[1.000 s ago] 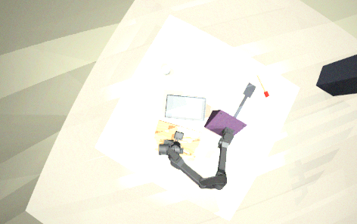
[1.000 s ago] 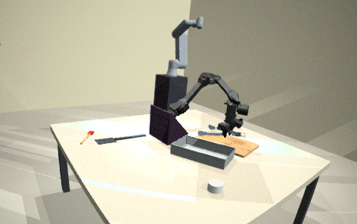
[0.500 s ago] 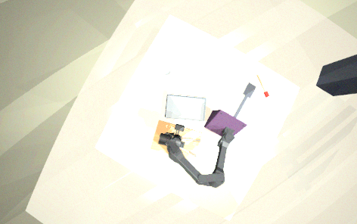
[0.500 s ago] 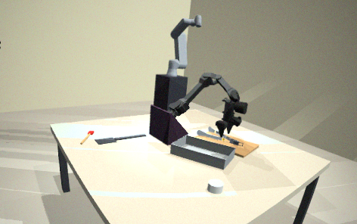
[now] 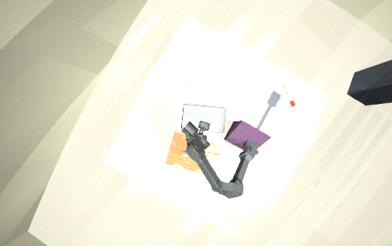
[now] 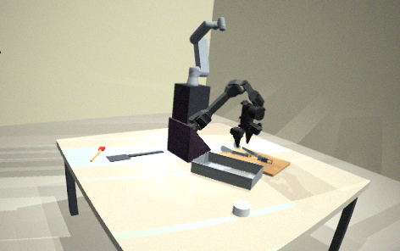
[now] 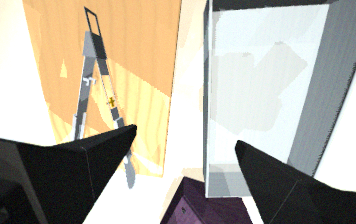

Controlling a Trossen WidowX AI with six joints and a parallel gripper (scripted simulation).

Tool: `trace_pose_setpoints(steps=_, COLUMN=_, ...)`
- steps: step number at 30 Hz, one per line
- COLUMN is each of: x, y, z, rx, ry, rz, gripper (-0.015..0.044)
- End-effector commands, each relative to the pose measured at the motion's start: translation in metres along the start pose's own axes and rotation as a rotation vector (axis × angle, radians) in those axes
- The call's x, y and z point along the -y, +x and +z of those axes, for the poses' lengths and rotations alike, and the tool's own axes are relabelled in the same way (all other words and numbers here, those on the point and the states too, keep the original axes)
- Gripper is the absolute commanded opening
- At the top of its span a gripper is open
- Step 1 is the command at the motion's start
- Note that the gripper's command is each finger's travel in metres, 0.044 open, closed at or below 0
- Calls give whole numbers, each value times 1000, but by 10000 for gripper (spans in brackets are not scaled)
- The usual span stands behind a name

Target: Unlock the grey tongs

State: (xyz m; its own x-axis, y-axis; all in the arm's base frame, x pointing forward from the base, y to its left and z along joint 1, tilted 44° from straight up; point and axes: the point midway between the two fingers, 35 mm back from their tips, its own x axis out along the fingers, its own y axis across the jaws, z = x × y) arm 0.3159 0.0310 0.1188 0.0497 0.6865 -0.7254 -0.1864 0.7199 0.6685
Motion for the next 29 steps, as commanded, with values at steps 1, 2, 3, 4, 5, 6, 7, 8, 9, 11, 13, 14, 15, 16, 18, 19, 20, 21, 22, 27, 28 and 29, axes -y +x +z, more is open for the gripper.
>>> trace_pose_setpoints(steps=1, x=1, y=-29, z=-1, rx=10, ry=6, rz=-8, gripper=440)
trace_pose_setpoints(steps=2, x=0, y=-31, z=-2, rx=10, ry=7, rz=-9, gripper=440)
trace_pose_setpoints(steps=3, x=0, y=-31, z=-2, rx=10, ry=7, rz=-9, gripper=440)
trace_pose_setpoints(steps=4, x=0, y=-31, z=-2, rx=10, ry=7, rz=-9, gripper=440)
trace_pose_setpoints(steps=5, x=0, y=-31, z=-2, rx=10, ry=7, rz=-9, gripper=440)
trace_pose_setpoints(steps=6, x=0, y=-31, z=-2, rx=10, ry=7, rz=-9, gripper=440)
trace_pose_setpoints(steps=7, x=0, y=-31, z=-2, rx=10, ry=7, rz=-9, gripper=440)
trace_pose_setpoints(steps=8, x=0, y=-31, z=-2, rx=10, ry=7, rz=-9, gripper=440)
trace_pose_setpoints(steps=9, x=0, y=-31, z=-2, rx=10, ry=7, rz=-9, gripper=440)
trace_pose_setpoints(steps=11, x=0, y=-31, z=-2, rx=10, ry=7, rz=-9, gripper=440)
trace_pose_setpoints(steps=13, x=0, y=-31, z=-2, rx=10, ry=7, rz=-9, gripper=440)
trace_pose_setpoints(steps=14, x=0, y=-31, z=-2, rx=10, ry=7, rz=-9, gripper=440)
trace_pose_setpoints(steps=15, x=0, y=-31, z=-2, rx=10, ry=7, rz=-9, gripper=440)
trace_pose_setpoints(steps=16, x=0, y=-31, z=-2, rx=10, ry=7, rz=-9, gripper=440)
trace_pose_setpoints(steps=18, x=0, y=-31, z=-2, rx=10, ry=7, rz=-9, gripper=440)
trace_pose_setpoints(steps=19, x=0, y=-31, z=-2, rx=10, ry=7, rz=-9, gripper=440)
trace_pose_setpoints(steps=20, x=0, y=-31, z=-2, rx=10, ry=7, rz=-9, gripper=440)
trace_pose_setpoints(steps=21, x=0, y=-31, z=-2, rx=10, ry=7, rz=-9, gripper=440)
trace_pose_setpoints(steps=22, x=0, y=-31, z=-2, rx=10, ry=7, rz=-9, gripper=440)
trace_pose_setpoints(steps=27, x=0, y=-31, z=-2, rx=10, ry=7, rz=-9, gripper=440)
trace_pose_setpoints(steps=28, x=0, y=-31, z=-2, rx=10, ry=7, rz=-9, gripper=440)
trace_pose_setpoints(steps=29, x=0, y=-31, z=-2, rx=10, ry=7, rz=-9, gripper=440)
